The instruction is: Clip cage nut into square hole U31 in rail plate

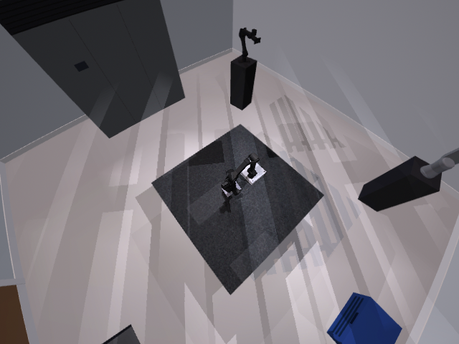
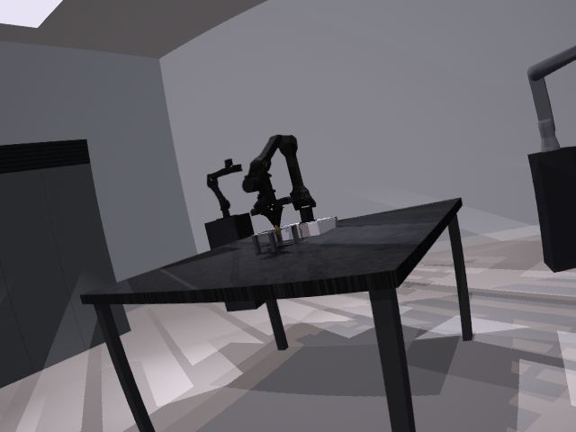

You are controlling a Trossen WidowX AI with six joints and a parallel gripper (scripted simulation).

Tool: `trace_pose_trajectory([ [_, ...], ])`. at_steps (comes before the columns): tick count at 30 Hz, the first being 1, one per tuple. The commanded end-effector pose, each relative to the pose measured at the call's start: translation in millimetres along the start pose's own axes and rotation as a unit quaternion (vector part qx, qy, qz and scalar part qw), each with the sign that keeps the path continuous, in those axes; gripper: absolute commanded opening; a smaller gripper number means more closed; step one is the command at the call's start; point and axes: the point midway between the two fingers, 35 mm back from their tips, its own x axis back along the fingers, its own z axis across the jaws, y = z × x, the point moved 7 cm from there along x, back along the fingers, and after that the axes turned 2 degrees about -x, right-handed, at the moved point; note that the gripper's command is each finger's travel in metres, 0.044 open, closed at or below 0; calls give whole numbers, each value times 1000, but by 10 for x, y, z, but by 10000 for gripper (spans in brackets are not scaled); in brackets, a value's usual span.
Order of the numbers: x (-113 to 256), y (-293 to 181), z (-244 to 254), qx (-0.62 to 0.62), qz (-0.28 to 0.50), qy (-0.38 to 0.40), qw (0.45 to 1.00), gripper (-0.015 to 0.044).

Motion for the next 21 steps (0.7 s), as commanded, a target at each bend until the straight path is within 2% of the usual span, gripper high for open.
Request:
trace_pose_trajectory([
  [1,-4,-3,-22,1,1,7,1000,36],
  [21,-10,-6,-1,1,1,-1,1000,36],
])
